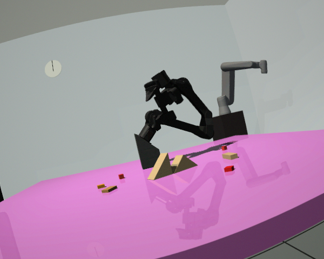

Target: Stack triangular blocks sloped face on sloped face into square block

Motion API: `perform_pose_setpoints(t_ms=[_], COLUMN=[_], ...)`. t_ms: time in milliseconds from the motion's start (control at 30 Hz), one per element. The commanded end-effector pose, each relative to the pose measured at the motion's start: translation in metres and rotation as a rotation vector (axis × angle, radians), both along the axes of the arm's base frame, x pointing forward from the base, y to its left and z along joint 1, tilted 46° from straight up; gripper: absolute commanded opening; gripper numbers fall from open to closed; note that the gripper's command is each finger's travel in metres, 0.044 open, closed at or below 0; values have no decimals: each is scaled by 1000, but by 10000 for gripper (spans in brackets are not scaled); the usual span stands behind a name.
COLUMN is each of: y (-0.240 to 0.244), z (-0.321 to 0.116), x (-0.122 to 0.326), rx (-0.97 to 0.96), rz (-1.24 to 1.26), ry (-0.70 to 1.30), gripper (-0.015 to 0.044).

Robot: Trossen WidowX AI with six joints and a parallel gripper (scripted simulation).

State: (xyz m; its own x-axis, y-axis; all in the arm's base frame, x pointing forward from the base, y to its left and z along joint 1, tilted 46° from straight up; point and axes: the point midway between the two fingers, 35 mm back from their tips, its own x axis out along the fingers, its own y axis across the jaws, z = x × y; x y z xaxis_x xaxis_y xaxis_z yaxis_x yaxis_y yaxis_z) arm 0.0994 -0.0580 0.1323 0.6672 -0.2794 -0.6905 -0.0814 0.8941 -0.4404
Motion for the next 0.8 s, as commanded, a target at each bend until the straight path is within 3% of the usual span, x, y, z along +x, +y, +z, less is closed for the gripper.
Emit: perform_pose_setpoints(t_ms=[0, 467, 767], y=[0, -27, -28], z=[0, 32, 23], x=[0, 45, 125], rx=[4, 444, 723], rz=[0, 107, 224], ry=[-1, -3, 143], gripper=[374, 6, 0])
